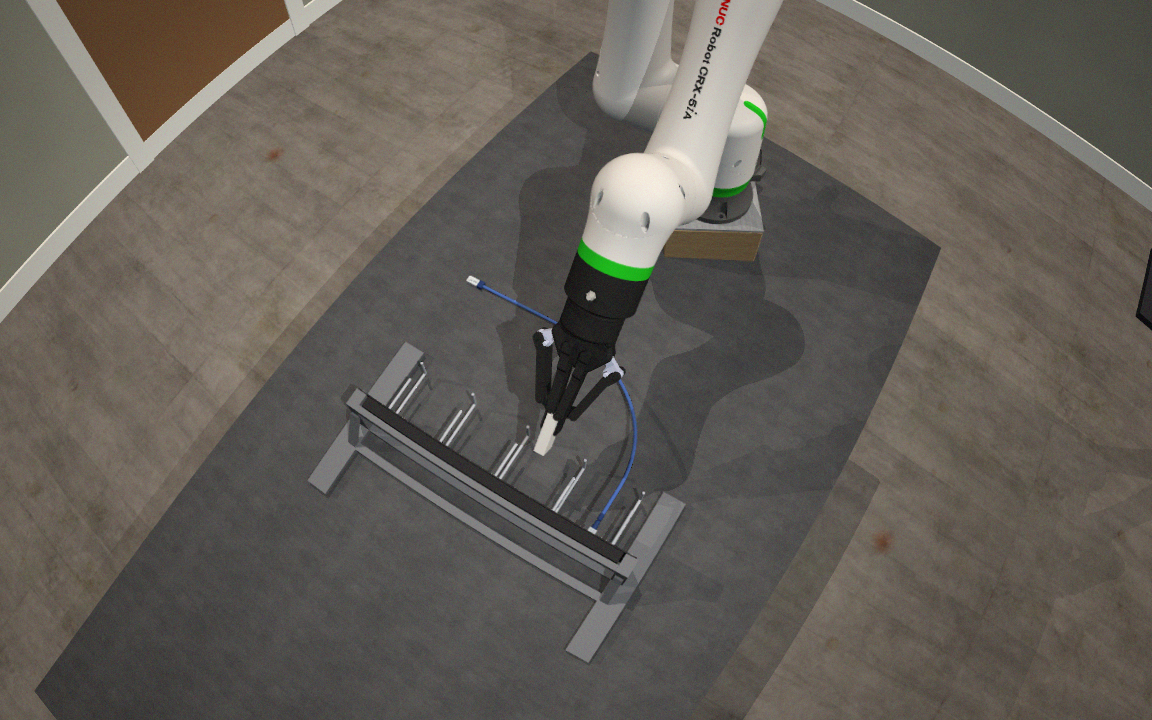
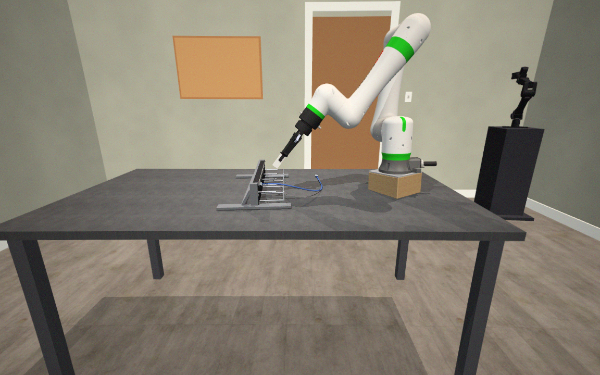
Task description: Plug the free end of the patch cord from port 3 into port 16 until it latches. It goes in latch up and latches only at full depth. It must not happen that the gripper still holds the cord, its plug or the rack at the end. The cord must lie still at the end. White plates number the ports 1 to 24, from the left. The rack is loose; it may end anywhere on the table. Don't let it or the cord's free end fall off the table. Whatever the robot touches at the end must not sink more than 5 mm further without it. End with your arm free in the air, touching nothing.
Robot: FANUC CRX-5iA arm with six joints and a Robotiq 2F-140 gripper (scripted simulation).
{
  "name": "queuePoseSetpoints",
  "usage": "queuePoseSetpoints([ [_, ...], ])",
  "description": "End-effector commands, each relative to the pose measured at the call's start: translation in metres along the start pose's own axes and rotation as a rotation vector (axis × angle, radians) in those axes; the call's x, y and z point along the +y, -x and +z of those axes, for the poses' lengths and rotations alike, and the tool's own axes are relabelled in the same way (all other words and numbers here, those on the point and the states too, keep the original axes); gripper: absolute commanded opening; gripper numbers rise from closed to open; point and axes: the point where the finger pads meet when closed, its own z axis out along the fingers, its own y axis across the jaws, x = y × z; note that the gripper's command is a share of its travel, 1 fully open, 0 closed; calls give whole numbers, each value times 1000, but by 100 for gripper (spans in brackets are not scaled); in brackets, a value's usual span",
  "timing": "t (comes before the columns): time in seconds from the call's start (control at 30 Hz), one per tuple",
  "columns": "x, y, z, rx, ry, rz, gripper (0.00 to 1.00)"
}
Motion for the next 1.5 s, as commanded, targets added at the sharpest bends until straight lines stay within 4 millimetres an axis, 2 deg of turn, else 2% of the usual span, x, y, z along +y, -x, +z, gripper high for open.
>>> queuePoseSetpoints([
  [0.0, 0, 0, 1, 279, 24, 3, 0],
  [1.47, 0, 0, 1, 295, 30, 4, 0],
])
